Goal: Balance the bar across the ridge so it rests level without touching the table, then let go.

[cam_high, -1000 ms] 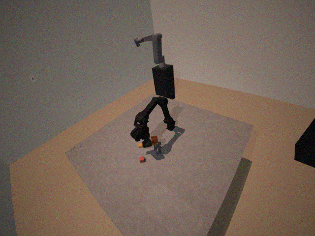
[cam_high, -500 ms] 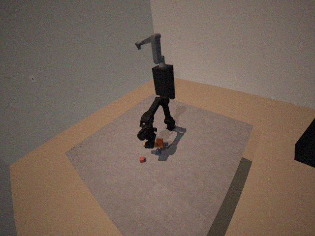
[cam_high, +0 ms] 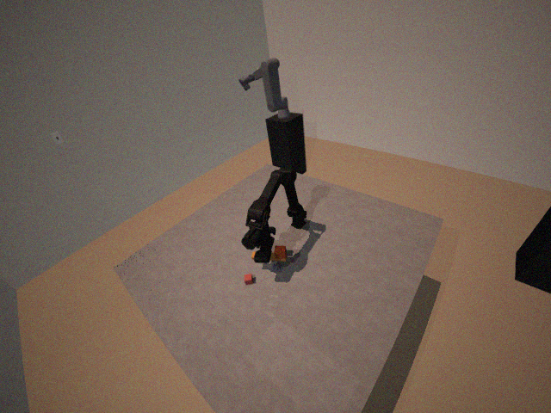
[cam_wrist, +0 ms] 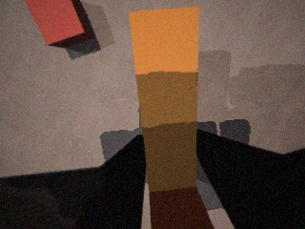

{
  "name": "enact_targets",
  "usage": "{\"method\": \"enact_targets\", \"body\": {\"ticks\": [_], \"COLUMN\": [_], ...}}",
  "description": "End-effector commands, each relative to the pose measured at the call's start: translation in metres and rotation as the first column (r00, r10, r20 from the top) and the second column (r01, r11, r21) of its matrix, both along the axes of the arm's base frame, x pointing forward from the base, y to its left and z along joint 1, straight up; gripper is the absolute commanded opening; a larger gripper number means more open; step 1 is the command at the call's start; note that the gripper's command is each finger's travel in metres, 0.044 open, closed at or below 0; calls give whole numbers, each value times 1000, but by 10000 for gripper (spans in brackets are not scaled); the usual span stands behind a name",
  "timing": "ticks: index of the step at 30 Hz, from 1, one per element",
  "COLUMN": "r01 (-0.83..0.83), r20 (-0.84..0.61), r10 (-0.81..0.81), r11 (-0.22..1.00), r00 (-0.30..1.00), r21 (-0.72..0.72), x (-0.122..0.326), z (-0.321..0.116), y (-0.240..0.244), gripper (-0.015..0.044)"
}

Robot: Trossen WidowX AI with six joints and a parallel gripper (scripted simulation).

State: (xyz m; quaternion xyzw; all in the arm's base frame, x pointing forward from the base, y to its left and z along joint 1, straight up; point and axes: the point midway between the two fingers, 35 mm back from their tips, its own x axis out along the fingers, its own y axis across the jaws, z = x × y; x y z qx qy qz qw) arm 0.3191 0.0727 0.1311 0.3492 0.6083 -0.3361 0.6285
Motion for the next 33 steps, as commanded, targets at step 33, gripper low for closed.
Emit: {"method": "enact_targets", "body": {"ticks": [33], "r01": [7], "r20": [-7], "r10": [-7], "r11": [1000], "r00": [1000], "r21": [4], "x": [-3], "z": [-21], "y": [-1], "gripper": [0]}}
